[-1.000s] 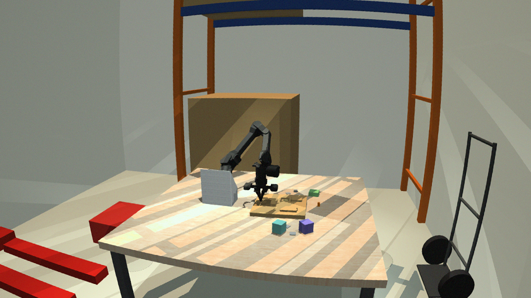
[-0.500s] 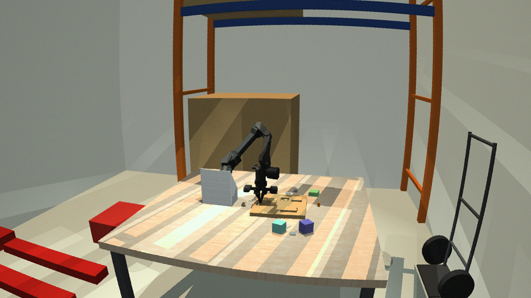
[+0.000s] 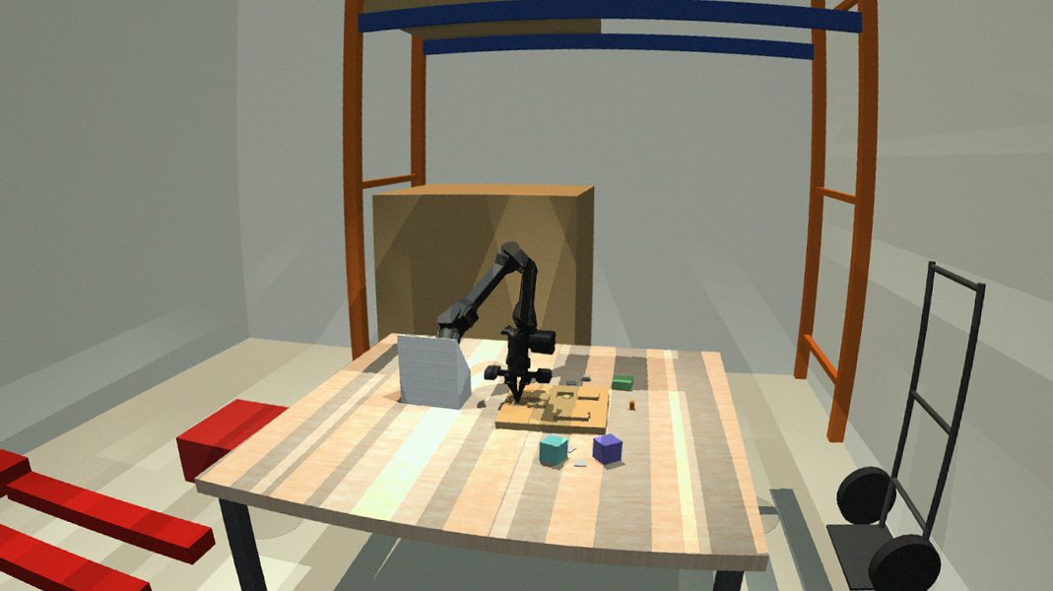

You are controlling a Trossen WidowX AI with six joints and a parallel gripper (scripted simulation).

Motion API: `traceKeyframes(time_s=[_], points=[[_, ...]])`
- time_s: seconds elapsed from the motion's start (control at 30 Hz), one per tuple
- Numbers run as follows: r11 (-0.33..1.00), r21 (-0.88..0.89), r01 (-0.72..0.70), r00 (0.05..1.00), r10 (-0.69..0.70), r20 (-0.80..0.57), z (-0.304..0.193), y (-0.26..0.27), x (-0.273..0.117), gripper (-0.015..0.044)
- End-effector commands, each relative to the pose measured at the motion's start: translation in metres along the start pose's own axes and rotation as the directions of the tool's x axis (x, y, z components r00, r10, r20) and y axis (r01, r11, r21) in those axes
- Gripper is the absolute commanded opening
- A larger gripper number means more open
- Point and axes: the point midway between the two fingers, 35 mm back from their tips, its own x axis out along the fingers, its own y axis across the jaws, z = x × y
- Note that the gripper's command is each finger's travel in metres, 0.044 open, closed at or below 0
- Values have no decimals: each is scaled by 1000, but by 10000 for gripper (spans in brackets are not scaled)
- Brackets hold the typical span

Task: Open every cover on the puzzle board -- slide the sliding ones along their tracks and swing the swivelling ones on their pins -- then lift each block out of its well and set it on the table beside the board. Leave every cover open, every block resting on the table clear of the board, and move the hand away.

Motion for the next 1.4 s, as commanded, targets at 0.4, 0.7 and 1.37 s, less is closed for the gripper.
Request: traceKeyframes(time_s=[0.4, 0.7, 1.37], points=[[1000, 1, 4, 1000, -4, 1, 16, -2, -1, 0], [1000, 1, 4, 1000, -4, 0, 25, -3, -1, 0], [1000, 1, 4, 1000, -4, 1, 44, -3, 0, 0]])
